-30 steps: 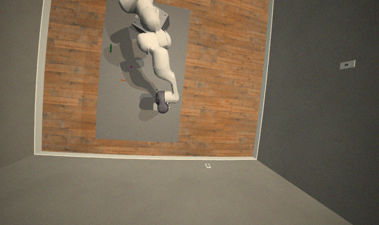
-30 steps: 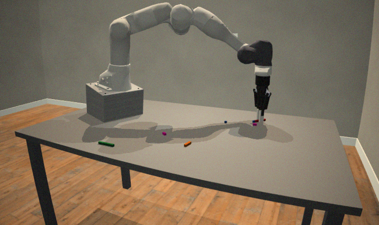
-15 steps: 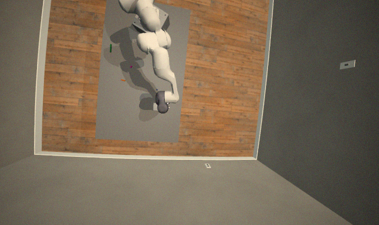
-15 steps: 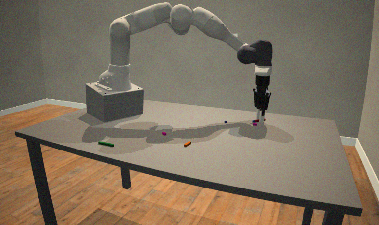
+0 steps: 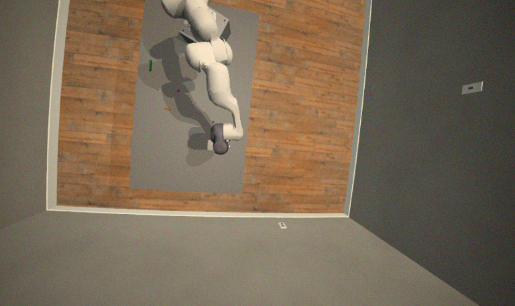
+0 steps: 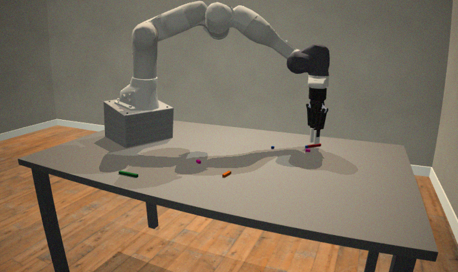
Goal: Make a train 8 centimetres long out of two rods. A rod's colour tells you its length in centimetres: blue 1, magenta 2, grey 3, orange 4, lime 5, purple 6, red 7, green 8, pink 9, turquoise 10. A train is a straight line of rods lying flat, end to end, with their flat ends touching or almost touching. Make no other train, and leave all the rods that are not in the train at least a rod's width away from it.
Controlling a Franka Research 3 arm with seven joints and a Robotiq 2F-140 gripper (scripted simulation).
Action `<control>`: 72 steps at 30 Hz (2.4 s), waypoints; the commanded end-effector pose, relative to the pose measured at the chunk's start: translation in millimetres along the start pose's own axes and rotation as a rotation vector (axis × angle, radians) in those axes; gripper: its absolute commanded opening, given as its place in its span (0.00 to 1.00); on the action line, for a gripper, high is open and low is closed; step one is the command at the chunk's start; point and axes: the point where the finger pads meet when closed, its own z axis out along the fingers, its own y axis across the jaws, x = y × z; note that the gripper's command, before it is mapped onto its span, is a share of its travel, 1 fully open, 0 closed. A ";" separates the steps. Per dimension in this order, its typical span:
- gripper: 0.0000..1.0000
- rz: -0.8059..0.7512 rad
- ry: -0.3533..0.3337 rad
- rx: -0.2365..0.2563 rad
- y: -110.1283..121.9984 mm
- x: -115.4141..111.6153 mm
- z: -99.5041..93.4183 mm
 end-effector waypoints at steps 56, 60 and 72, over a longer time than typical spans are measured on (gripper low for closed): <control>1.00 -0.009 -0.001 0.001 1.1 -1.4 -108.5; 1.00 -0.009 -0.001 0.001 1.1 -1.4 -126.9; 1.00 -0.009 -0.001 0.001 1.1 -1.3 -148.7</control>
